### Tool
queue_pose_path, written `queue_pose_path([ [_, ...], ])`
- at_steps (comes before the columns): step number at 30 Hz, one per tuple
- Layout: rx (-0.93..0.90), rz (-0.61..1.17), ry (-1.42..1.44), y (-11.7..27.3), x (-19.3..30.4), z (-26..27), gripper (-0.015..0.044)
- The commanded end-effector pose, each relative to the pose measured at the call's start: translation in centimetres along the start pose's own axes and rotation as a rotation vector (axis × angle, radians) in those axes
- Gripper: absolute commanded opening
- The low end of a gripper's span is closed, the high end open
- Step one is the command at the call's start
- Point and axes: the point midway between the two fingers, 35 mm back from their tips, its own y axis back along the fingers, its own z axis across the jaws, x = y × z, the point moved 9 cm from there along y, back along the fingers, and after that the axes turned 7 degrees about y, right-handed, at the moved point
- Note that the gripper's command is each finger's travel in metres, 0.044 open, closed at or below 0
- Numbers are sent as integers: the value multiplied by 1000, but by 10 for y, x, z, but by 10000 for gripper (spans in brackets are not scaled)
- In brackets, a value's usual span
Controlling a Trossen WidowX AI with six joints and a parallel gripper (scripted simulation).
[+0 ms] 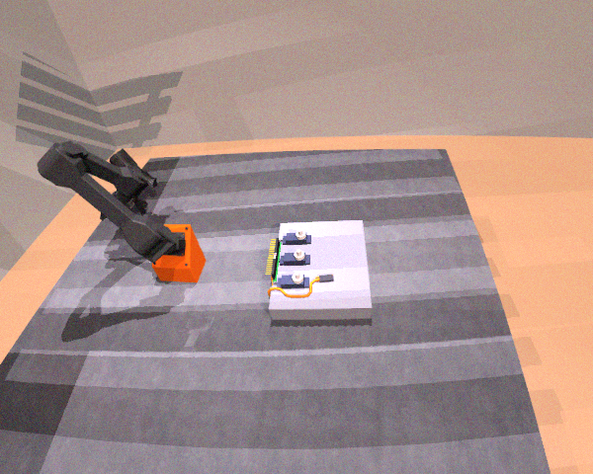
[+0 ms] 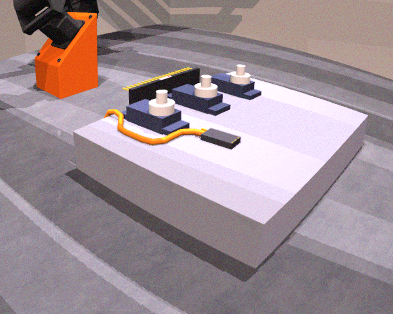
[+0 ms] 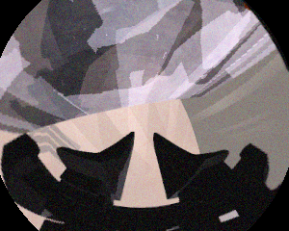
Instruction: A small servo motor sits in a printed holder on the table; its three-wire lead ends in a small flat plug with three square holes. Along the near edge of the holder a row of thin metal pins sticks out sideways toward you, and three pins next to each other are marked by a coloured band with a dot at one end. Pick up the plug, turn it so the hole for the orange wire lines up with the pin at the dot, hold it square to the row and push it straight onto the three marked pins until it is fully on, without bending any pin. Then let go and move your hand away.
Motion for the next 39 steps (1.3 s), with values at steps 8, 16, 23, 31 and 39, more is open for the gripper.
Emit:
queue_pose_path([
  [8,-75,14,75,9,9,1,115],
  [16,-163,31,136,22,16,2,115],
  [23,-231,52,209,35,25,1,115],
  [31,-354,81,355,61,39,-2,115],
  [39,-513,107,510,97,53,-10,115],
])
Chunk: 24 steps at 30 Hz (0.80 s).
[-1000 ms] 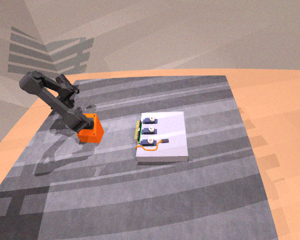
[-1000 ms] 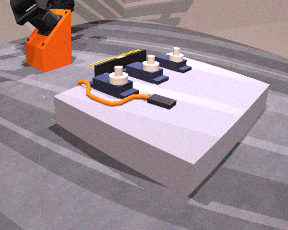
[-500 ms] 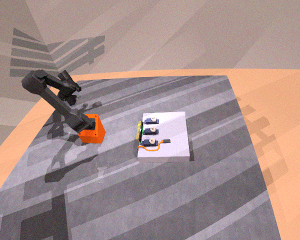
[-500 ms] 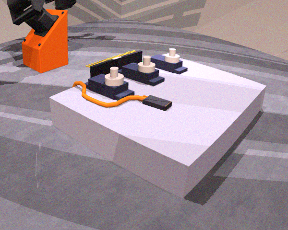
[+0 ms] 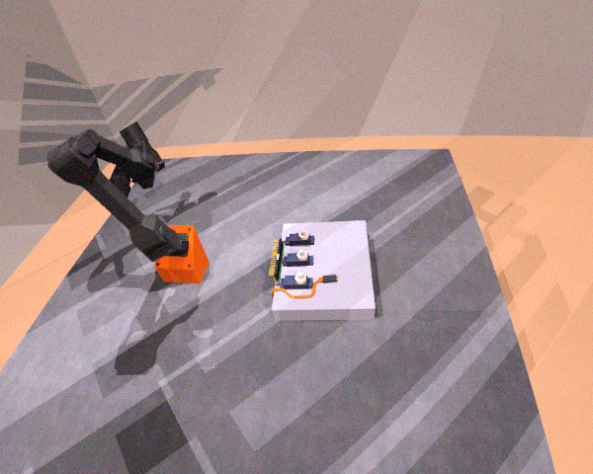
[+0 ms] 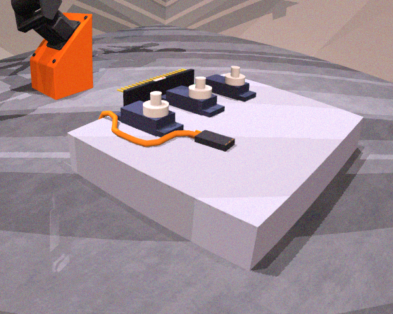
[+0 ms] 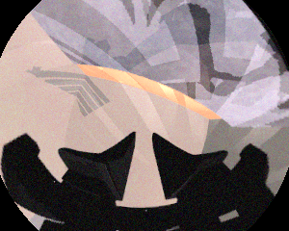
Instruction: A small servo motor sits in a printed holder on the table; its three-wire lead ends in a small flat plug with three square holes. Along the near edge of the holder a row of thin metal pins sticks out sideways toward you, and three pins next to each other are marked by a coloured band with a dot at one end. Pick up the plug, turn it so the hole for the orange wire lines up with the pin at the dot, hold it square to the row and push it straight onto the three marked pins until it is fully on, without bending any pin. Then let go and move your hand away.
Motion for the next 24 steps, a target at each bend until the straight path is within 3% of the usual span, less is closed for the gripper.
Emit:
queue_pose_path([
  [1,-74,3,71,15,7,6,115],
  [24,-484,-69,438,108,35,26,115],
])
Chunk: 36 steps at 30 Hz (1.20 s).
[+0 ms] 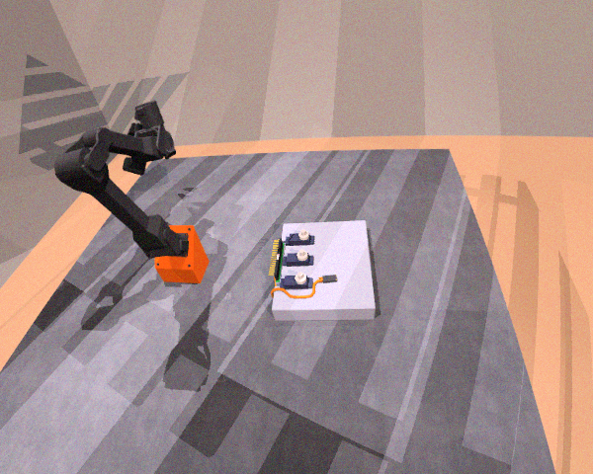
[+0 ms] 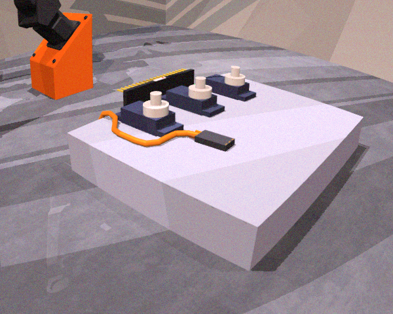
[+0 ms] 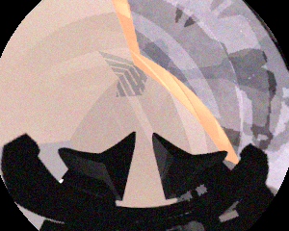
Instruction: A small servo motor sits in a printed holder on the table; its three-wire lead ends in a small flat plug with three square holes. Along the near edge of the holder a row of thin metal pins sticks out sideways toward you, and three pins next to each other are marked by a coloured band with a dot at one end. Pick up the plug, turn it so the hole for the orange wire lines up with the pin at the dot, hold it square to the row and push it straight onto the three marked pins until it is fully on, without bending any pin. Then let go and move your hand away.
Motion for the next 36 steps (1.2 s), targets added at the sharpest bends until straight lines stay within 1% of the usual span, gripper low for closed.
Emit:
queue_pose_path([
  [1,-76,-31,75,16,2,10,115],
  [16,-363,-209,355,90,7,42,115],
  [23,-422,-261,403,109,9,46,115],
  [36,-607,-484,586,174,15,52,115],
])
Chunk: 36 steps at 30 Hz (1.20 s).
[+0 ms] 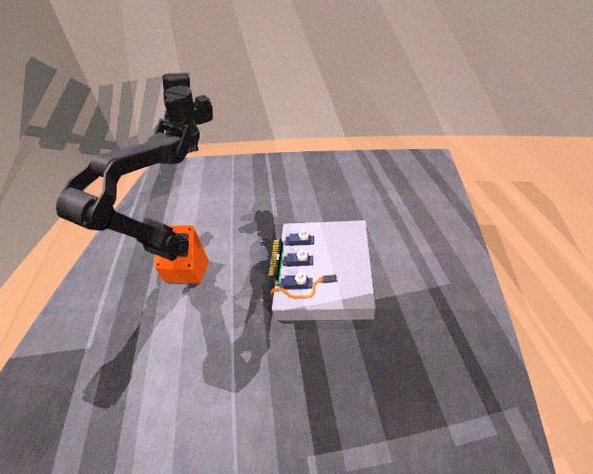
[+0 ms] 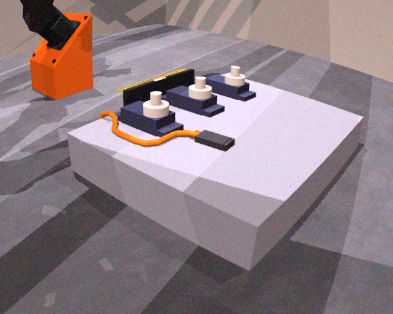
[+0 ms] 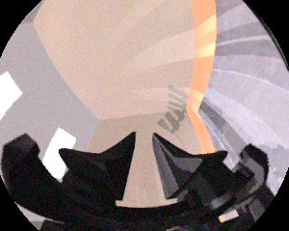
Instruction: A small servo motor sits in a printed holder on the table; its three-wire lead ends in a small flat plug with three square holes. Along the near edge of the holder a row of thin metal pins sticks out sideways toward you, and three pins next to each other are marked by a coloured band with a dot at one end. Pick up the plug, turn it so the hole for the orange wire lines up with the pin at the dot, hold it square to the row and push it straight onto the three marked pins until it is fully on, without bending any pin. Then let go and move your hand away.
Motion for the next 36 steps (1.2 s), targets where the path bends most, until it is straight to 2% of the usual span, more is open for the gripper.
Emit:
queue_pose_path([
  [1,-39,-69,57,14,-7,8,115],
  [19,-168,-459,353,99,-40,41,115],
  [36,-147,-873,607,186,-52,54,115],
])
